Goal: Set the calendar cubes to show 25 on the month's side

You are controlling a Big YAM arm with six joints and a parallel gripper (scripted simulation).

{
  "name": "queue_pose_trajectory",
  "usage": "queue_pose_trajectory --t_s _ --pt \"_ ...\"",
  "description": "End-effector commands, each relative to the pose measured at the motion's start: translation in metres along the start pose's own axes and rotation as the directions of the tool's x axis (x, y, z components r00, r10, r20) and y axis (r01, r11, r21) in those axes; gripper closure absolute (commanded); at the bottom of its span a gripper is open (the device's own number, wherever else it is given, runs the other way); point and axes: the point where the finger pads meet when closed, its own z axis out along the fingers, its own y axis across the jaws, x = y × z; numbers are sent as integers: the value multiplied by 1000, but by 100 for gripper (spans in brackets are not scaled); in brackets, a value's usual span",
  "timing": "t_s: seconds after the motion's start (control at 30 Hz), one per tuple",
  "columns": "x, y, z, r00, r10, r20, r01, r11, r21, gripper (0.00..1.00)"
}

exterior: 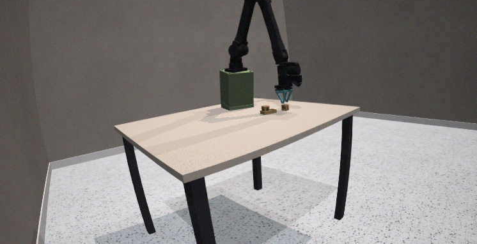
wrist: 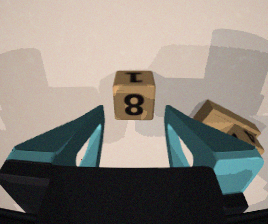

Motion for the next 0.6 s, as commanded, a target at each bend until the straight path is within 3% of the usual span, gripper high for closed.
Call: queue_pose_trajectory --t_s 0.0,0.2,0.57 --pt "-9 -4 3 1000 1 17 -1 1000 2 53" --pt "-8 -3 2 1000 1 14 -1 1000 2 53" --pt "-7 2 -26 1000 0 19 0 1000 0 53"
